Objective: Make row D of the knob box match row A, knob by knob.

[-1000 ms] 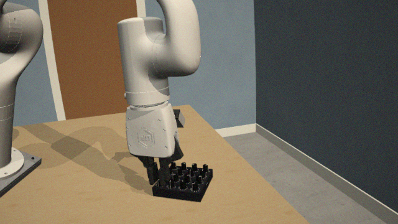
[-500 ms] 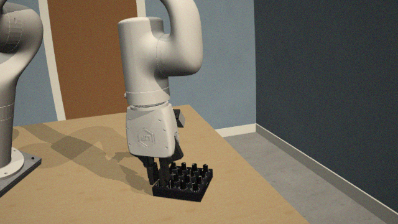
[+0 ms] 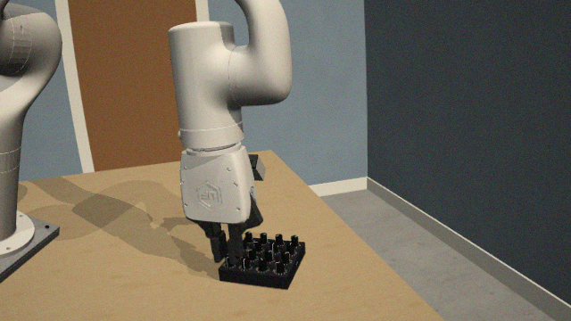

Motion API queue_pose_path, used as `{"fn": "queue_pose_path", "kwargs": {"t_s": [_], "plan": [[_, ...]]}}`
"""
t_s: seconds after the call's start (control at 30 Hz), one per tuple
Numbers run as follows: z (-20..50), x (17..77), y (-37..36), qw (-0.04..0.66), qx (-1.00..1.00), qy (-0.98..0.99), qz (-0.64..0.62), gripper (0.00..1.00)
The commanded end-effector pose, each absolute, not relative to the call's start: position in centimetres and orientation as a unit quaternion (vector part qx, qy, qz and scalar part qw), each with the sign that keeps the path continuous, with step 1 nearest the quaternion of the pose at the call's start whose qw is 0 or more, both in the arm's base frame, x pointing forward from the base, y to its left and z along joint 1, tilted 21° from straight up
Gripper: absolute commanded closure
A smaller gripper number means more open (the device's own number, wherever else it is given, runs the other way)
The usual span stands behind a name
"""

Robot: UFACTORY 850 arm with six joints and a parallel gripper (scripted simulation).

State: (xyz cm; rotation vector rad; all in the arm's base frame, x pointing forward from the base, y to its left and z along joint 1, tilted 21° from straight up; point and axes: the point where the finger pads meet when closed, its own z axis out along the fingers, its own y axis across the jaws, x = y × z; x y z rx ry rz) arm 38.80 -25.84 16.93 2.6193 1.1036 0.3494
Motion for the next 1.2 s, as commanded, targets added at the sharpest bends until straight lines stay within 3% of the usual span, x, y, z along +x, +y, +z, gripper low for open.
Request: {"fn": "queue_pose_path", "kwargs": {"t_s": [0.0, 1.17], "plan": [[17.4, 38.7, -25.8, 0.134, 0.907, 0.382, 0.119, 0.81], [20.1, 37.8, -25.4, 0.134, 0.907, 0.382, 0.119, 0.81]]}}
